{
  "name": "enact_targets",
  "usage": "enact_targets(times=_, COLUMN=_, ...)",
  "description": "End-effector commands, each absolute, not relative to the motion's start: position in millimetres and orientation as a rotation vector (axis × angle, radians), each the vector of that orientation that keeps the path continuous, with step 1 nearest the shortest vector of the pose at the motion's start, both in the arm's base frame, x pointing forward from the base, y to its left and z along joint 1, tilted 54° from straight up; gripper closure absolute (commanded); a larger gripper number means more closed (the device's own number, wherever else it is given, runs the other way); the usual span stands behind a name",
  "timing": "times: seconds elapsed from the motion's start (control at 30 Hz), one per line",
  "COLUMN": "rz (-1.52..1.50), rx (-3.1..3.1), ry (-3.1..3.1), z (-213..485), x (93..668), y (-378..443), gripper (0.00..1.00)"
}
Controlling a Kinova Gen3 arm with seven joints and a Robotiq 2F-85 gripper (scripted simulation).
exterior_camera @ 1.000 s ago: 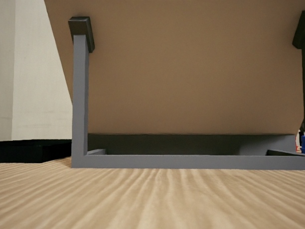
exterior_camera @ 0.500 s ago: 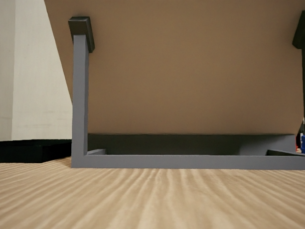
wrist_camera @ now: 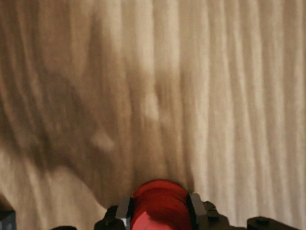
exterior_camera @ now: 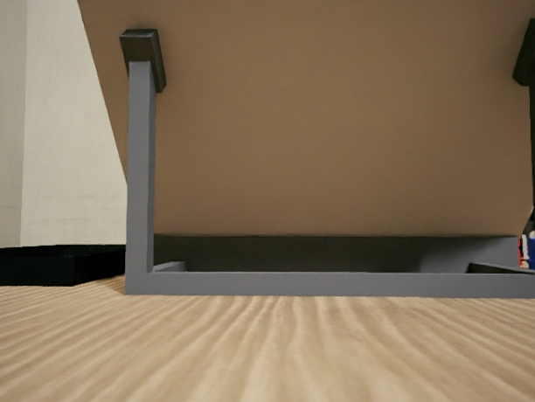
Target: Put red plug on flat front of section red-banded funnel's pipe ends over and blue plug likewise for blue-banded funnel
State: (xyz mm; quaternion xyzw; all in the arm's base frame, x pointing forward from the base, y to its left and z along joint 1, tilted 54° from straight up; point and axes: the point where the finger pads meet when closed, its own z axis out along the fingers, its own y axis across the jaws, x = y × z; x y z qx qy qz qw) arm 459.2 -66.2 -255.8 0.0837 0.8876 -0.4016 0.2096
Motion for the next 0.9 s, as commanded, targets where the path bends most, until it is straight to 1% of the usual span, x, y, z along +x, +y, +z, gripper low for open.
enact_targets(times=0.0, rz=-1.116, rx=0.232, ry=2.468, z=-255.7, x=459.4, y=-65.3, gripper=1.0)
enact_targets(times=0.43, rz=-1.116, rx=0.232, ry=2.468, z=-255.7, x=459.4, y=-65.3, gripper=1.0)
enact_targets(times=0.47, rz=-1.115, rx=0.232, ry=2.468, z=-214.3, x=438.3, y=-12.8, gripper=1.0)
enact_targets(times=0.53, rz=-1.115, rx=0.232, ry=2.468, z=-211.0, x=437.2, y=-9.0, gripper=1.0)
enact_targets(times=0.63, rz=-1.115, rx=0.232, ry=2.468, z=-189.7, x=425.9, y=18.4, gripper=1.0)
enact_targets(times=0.87, rz=-1.115, rx=0.232, ry=2.468, z=-187.7, x=424.7, y=20.9, gripper=1.0)
